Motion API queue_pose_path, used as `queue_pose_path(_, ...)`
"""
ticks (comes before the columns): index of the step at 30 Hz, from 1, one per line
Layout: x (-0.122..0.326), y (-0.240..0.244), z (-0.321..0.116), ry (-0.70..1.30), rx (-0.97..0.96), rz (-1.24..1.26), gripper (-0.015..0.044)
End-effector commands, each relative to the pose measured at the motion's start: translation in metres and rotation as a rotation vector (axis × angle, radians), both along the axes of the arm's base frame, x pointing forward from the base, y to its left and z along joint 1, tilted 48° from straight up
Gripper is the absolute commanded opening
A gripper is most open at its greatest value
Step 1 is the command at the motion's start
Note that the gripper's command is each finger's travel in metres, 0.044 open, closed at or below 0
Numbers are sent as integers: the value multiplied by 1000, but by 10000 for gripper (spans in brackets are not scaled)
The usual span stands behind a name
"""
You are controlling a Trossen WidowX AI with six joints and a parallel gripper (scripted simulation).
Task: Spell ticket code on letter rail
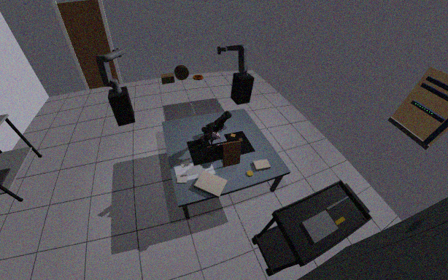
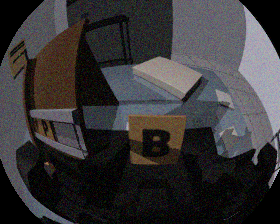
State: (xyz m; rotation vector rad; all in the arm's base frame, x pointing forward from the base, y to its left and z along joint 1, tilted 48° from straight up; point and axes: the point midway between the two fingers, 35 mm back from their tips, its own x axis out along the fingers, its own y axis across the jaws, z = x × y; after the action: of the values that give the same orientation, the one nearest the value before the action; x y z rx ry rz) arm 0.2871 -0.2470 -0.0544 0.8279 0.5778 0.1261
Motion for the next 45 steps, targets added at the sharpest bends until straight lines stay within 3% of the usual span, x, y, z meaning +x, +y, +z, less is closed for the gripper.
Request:
queue_pose_path(1,1,1,1,-7,-6,4,0)
queue_pose_path(45,3,17,17,-7,-4,4,0)
